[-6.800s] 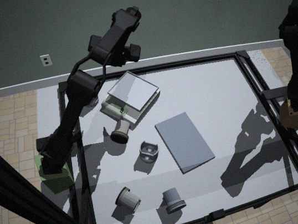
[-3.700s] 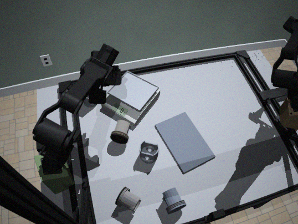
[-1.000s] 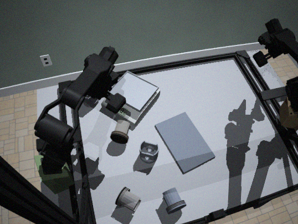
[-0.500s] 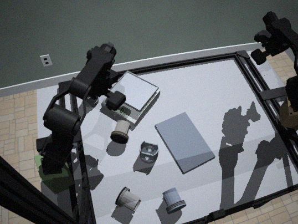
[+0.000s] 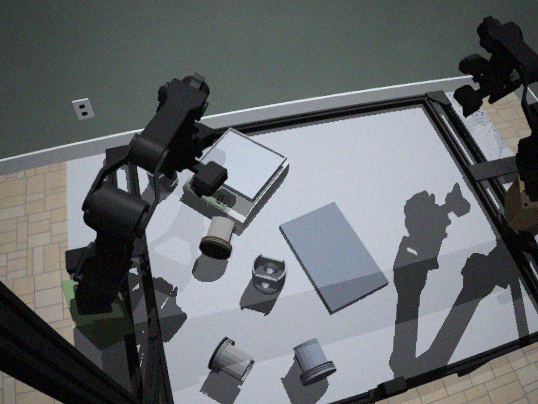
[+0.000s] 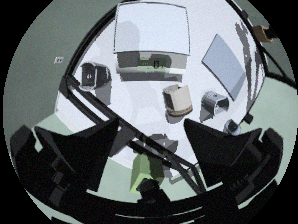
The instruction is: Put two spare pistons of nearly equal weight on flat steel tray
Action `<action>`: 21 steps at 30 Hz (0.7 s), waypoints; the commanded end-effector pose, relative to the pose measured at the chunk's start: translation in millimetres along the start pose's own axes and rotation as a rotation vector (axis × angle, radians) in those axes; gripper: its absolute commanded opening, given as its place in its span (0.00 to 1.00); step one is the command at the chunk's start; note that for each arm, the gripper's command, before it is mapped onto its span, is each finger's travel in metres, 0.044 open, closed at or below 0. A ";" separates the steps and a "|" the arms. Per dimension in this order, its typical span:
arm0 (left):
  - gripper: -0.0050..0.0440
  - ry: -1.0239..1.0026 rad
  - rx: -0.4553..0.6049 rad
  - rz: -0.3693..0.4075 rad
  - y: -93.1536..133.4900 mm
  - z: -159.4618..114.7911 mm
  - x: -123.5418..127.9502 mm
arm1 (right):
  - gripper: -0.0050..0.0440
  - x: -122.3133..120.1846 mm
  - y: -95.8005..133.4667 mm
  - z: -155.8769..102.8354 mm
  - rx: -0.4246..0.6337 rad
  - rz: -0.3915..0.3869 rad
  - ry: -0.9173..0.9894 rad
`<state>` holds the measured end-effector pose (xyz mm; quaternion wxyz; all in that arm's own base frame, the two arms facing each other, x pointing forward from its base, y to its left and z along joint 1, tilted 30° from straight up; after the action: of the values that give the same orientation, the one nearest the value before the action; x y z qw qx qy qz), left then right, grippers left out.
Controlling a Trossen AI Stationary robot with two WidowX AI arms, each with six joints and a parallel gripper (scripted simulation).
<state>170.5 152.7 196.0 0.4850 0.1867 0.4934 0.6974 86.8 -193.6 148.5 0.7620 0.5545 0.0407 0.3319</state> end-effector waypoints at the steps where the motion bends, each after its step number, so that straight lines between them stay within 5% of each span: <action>1: 0.87 -0.029 -0.002 -0.003 0.6 0.8 -5.6 | 1.00 0.1 1.3 2.2 0.011 0.021 0.007; 21: 0.87 -0.509 -0.002 -0.002 0.4 3.5 -95.5 | 1.00 -0.6 1.2 2.9 0.080 0.093 0.013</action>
<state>209.8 82.8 211.7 0.5810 0.3369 0.3808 0.6356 86.4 -195.4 149.3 0.7229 0.5858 0.0328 0.3650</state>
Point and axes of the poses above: on each arm, the point midway between the two fingers, 35 mm back from their tips, its own y axis back along the fingers, its own x axis across the jaws, z = x × y, the point moved 1 cm from there along y, back along the fingers, and after that the axes turned 2 degrees about -y, right-handed, at the moved point
